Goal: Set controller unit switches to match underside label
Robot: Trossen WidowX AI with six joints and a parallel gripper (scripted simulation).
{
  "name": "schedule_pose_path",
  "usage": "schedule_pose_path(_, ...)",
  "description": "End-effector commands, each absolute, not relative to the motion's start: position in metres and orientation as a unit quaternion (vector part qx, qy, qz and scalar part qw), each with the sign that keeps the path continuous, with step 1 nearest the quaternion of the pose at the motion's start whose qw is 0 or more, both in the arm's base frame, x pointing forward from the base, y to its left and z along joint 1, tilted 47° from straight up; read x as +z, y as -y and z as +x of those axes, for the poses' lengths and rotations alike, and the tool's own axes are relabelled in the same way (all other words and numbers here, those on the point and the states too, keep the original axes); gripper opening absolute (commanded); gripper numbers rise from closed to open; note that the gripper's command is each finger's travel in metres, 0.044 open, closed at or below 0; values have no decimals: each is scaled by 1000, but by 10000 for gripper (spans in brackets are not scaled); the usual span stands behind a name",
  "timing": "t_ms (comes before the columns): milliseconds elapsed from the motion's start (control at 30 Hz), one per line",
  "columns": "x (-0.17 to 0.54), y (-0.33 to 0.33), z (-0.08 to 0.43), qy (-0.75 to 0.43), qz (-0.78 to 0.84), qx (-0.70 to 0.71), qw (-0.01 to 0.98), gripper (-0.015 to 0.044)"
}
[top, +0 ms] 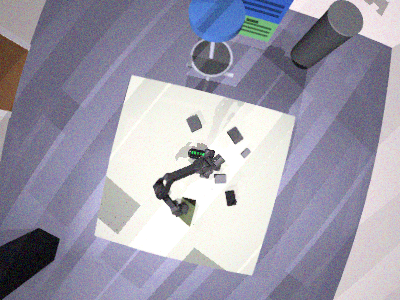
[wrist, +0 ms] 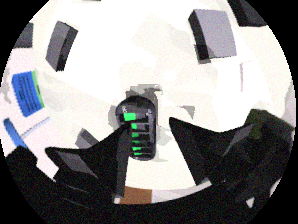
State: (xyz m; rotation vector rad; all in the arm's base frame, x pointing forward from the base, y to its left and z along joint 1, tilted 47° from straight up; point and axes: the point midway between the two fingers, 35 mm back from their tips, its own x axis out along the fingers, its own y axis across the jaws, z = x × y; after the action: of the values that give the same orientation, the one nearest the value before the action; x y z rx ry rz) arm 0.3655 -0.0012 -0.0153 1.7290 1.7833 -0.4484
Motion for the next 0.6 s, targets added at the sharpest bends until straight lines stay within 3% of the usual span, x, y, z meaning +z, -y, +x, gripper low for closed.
schedule_pose_path(0, -10, 6, 382, -696, 635, -167, 291, 341)
schedule_pose_path(133, -4, 8, 392, -719, 618, -164, 271, 440)
schedule_pose_path(567, -2, 6, 401, -744, 600, -159, 248, 440)
